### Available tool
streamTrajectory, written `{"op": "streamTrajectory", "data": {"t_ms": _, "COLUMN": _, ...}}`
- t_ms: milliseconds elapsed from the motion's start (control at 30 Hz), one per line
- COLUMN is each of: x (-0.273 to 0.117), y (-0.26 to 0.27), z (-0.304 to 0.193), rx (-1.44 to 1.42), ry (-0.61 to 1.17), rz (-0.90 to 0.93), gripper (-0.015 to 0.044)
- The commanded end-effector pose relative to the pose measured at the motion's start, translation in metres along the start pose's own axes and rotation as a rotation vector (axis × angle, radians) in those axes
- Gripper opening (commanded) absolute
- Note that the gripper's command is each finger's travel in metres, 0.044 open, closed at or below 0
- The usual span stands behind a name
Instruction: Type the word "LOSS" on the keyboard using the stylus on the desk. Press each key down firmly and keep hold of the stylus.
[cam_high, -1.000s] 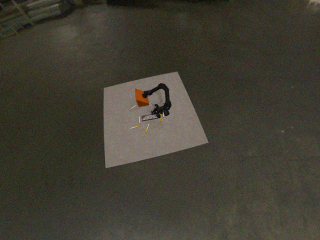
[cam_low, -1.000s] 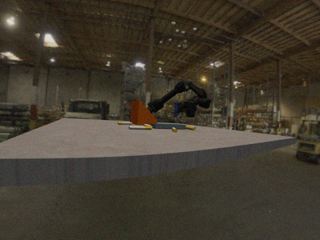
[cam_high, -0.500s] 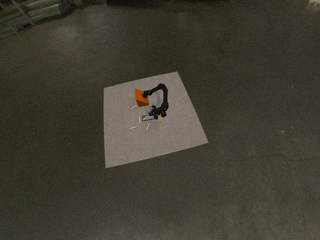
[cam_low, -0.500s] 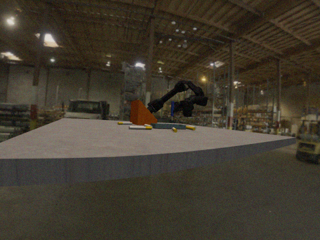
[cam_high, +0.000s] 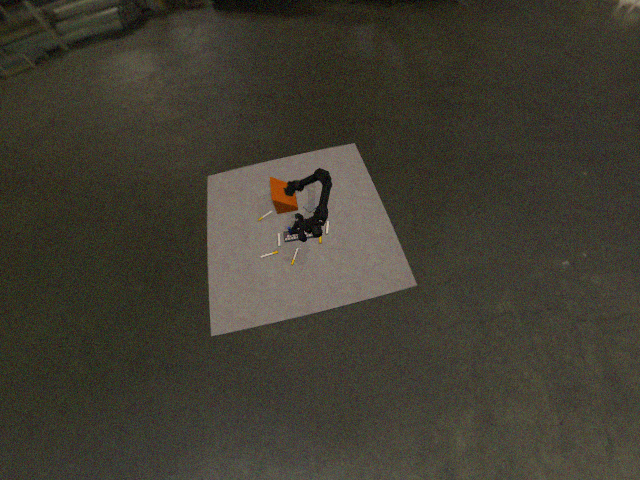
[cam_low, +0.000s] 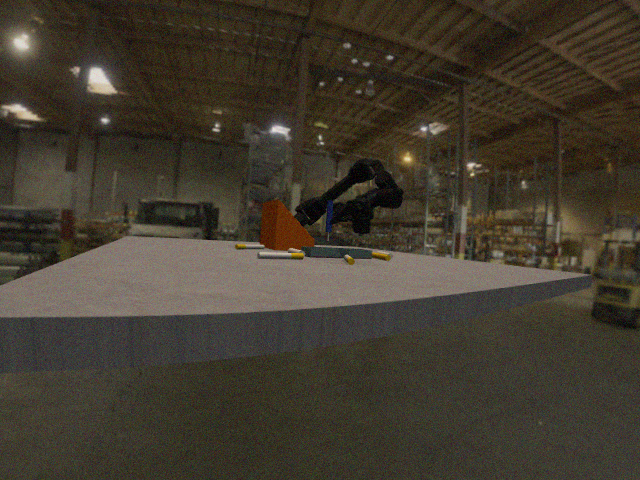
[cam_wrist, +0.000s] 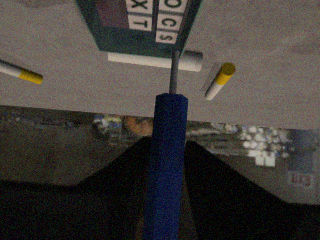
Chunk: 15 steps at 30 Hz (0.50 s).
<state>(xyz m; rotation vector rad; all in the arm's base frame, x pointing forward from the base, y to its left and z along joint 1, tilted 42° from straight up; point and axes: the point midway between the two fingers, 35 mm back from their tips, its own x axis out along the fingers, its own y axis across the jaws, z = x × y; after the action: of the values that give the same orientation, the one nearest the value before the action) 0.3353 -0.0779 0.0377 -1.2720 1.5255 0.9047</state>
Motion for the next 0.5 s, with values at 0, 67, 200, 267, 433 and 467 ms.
{"op": "streamTrajectory", "data": {"t_ms": 0, "x": 0.0084, "y": 0.0010, "z": 0.0116, "rx": -0.007, "ry": 0.003, "rz": 0.008, "gripper": 0.0000}}
{"op": "streamTrajectory", "data": {"t_ms": 67, "x": 0.0084, "y": 0.0010, "z": 0.0116, "rx": -0.007, "ry": 0.003, "rz": 0.008, "gripper": 0.0000}}
{"op": "streamTrajectory", "data": {"t_ms": 200, "x": 0.0084, "y": 0.0010, "z": 0.0116, "rx": -0.007, "ry": 0.003, "rz": 0.008, "gripper": 0.0000}}
{"op": "streamTrajectory", "data": {"t_ms": 267, "x": 0.0084, "y": 0.0010, "z": 0.0116, "rx": -0.007, "ry": 0.003, "rz": 0.008, "gripper": 0.0000}}
{"op": "streamTrajectory", "data": {"t_ms": 433, "x": 0.0096, "y": 0.0016, "z": 0.0119, "rx": -0.007, "ry": 0.002, "rz": 0.008, "gripper": 0.0079}}
{"op": "streamTrajectory", "data": {"t_ms": 467, "x": 0.0096, "y": 0.0016, "z": 0.0119, "rx": -0.007, "ry": 0.002, "rz": 0.008, "gripper": 0.0081}}
